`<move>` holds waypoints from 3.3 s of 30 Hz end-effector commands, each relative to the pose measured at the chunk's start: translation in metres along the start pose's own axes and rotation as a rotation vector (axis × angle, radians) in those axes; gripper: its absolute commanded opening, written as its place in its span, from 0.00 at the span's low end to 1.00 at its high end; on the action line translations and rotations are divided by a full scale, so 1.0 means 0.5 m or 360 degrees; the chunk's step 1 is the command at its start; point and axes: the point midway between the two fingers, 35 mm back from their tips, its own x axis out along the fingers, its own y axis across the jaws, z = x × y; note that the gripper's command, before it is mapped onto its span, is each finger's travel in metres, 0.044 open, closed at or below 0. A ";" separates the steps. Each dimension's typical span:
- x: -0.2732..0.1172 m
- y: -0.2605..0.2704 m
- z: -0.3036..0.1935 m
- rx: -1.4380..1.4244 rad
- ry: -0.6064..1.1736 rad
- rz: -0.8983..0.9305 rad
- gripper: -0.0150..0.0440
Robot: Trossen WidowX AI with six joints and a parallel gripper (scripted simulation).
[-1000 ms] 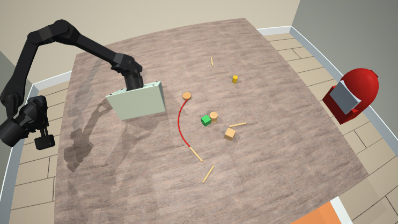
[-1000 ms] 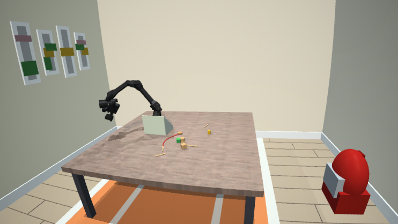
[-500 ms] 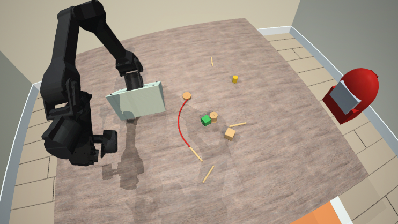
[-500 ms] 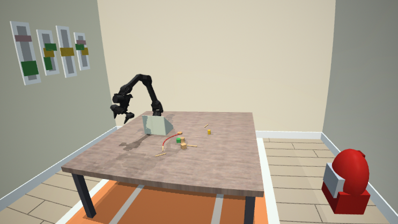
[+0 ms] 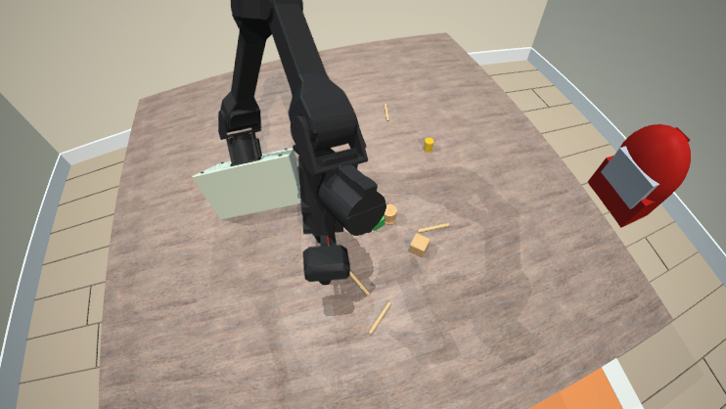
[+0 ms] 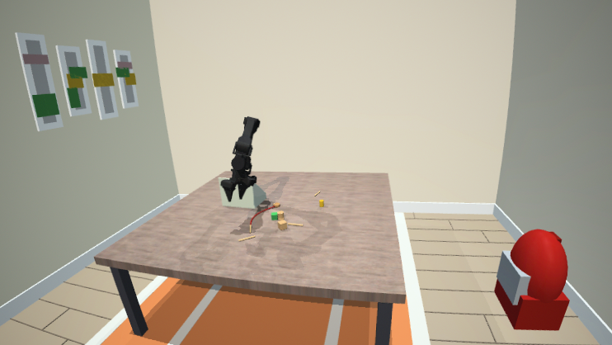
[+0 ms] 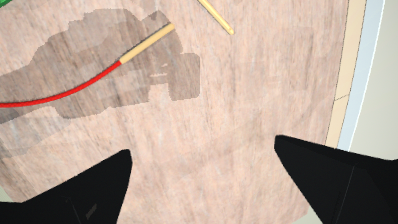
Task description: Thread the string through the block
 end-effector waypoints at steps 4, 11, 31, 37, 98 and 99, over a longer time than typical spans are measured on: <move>0.035 0.149 0.164 -0.0982 -0.0208 0.0132 1.00; 0.072 0.309 0.258 -0.1814 -0.0422 0.0264 1.00; 0.076 0.307 0.255 -0.1806 -0.0413 0.0269 0.73; 0.076 0.307 0.255 -0.1807 -0.0413 0.0268 0.66; 0.036 0.437 0.273 -0.0714 -0.0293 0.0381 0.25; 0.038 0.438 0.273 -0.0714 -0.0293 0.0381 0.25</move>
